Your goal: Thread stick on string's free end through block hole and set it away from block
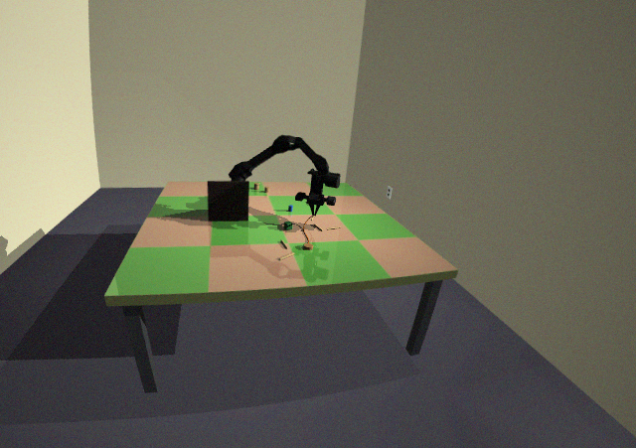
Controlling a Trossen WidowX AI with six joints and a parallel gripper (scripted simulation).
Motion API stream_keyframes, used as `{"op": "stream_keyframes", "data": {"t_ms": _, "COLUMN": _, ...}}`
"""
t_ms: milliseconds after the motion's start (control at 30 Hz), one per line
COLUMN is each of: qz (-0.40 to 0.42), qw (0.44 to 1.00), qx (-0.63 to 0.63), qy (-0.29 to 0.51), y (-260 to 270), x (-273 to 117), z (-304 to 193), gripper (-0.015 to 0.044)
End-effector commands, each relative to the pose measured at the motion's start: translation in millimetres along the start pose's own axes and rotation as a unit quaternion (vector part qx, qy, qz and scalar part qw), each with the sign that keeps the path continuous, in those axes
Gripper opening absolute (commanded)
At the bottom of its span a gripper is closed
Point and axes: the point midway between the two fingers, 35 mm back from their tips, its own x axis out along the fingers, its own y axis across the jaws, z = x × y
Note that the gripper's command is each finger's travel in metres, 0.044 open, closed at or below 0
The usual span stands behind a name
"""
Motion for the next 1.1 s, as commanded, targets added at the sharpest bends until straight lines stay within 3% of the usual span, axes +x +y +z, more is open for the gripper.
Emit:
{"op": "stream_keyframes", "data": {"t_ms": 0, "qz": 0.001, "qw": 0.997, "qx": 0.080, "qy": -0.002, "y": 4.8, "x": -0.3, "z": 3.5, "gripper": 0.0000}}
{"op": "stream_keyframes", "data": {"t_ms": 633, "qz": 0.002, "qw": 0.914, "qx": 0.405, "qy": -0.001, "y": 18.3, "x": 1.1, "z": 16.1, "gripper": 0.0000}}
{"op": "stream_keyframes", "data": {"t_ms": 1067, "qz": 0.002, "qw": 0.910, "qx": 0.415, "qy": -0.001, "y": 23.9, "x": 0.8, "z": 13.4, "gripper": 0.0000}}
